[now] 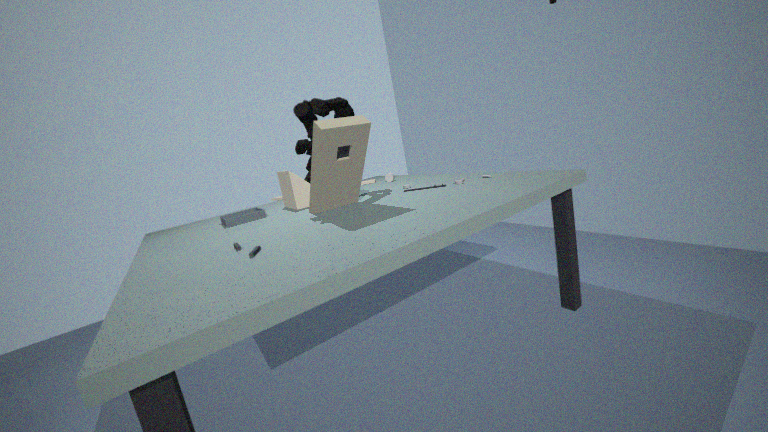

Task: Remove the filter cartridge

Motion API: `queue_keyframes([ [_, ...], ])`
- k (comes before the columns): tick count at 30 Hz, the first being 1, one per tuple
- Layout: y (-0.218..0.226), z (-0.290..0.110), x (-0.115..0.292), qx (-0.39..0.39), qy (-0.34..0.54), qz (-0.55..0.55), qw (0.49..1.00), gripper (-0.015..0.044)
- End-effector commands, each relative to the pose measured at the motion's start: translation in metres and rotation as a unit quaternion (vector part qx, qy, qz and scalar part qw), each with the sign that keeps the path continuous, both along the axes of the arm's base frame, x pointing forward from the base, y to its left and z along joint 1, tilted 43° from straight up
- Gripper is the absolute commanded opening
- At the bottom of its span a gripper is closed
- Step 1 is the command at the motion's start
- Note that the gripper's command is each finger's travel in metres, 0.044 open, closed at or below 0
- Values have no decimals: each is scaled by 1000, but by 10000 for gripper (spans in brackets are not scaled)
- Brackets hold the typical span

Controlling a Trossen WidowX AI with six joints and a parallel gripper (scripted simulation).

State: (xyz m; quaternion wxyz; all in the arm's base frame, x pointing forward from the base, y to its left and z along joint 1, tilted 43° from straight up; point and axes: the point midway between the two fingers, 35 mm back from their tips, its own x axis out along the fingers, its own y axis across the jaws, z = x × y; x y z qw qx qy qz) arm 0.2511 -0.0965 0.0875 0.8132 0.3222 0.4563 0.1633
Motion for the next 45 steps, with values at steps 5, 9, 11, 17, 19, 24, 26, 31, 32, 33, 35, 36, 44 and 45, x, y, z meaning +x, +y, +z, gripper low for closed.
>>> queue_keyframes([
  [5,-14,14,13,-5,-5,0,1000,0],
  [9,-23,21,8,-7,-3,-1,1000,0],
  [11,-30,27,4,-8,-2,-1,1000,0],
  [17,-48,46,-11,-8,0,-1,1000,0],
  [19,-54,53,-17,-8,0,-1,1000,0],
  [24,-66,70,-31,-5,-2,0,1000,0],
  [26,-68,71,-32,-5,-2,0,1000,0],
  [31,-84,55,-30,-6,-2,0,1000,0],
  [32,-88,51,-29,-6,-2,0,1000,0],
  [33,-91,47,-29,-6,-2,0,1000,0],
  [35,-98,39,-28,-7,-3,0,1000,0],
  [36,-102,35,-28,-7,-3,0,1000,0],
  [44,-126,3,-28,-8,-3,0,1000,0],
  [45,-126,2,-28,-8,-3,0,1000,0],
])
